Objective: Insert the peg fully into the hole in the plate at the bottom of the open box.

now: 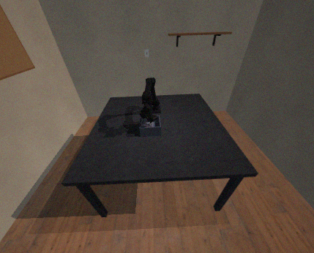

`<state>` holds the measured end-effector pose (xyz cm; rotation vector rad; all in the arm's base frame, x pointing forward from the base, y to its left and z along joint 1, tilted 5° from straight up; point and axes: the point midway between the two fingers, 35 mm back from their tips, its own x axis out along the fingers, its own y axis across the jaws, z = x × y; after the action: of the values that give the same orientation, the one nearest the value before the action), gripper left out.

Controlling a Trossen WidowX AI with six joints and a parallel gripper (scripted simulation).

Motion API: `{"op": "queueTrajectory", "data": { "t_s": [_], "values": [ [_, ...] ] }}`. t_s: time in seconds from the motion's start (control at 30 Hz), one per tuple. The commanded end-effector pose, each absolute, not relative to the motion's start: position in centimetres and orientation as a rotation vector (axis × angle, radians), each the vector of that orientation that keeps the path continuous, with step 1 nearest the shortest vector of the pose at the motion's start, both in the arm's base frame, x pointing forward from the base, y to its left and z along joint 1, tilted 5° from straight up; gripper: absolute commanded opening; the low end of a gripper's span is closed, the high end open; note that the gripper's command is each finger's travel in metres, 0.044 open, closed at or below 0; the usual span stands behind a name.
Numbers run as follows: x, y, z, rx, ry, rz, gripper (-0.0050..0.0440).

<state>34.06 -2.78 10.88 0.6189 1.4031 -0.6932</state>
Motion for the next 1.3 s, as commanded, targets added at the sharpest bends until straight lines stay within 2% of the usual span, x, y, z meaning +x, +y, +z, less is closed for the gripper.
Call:
{"op": "queueTrajectory", "data": {
  "t_s": [0.0, 0.2, 0.6, 1.27],
  "values": [
    [34.1, -2.6, 12.7, 0.62, 1.394, -0.693, 0.015],
    [33.9, -2.5, 14.2, 0.62, 1.394, -0.694, 0.015],
    [33.9, -2.4, 15.4, 0.62, 1.393, -0.695, 0.0438],
    [33.9, -2.4, 15.4, 0.62, 1.393, -0.695, 0.044]
  ]
}}
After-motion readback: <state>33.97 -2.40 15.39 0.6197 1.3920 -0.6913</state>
